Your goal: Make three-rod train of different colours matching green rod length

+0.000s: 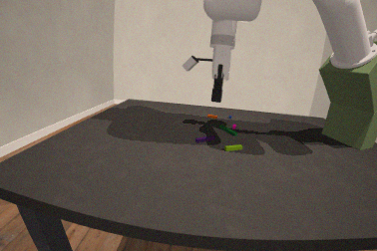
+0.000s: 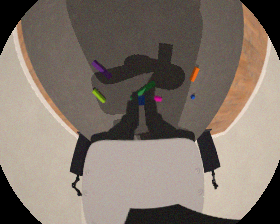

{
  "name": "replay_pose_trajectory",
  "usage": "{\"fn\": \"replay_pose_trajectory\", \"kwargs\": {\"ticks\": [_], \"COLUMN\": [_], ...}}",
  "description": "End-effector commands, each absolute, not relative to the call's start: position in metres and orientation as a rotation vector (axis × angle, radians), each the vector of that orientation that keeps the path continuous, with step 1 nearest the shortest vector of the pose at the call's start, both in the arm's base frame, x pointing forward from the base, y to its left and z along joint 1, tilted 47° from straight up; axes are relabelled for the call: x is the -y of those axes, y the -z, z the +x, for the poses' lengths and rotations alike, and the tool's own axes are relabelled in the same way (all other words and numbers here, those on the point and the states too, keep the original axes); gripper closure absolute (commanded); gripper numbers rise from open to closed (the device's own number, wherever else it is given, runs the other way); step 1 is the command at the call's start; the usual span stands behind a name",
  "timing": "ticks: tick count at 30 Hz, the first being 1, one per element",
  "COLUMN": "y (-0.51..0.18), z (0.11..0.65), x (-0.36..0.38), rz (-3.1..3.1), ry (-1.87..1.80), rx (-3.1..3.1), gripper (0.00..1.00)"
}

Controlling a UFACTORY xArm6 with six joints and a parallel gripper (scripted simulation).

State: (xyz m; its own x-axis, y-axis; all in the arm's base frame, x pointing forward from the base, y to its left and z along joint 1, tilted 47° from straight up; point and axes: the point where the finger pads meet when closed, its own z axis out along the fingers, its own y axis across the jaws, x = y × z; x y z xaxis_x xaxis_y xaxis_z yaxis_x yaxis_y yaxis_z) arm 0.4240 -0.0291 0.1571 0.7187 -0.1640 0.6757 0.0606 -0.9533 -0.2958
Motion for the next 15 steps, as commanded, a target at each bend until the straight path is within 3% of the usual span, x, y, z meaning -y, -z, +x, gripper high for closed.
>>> {"fn": "replay_pose_trajectory", "kwargs": {"ticks": [1,15], "y": [-0.159,-0.146], "z": [0.424,0.443], "x": [0.030,0.118], "rz": [-2.628,-2.553], "ry": [1.068,0.998], "rx": [-0.080,-0.342], "gripper": [0.96,0.96]}}
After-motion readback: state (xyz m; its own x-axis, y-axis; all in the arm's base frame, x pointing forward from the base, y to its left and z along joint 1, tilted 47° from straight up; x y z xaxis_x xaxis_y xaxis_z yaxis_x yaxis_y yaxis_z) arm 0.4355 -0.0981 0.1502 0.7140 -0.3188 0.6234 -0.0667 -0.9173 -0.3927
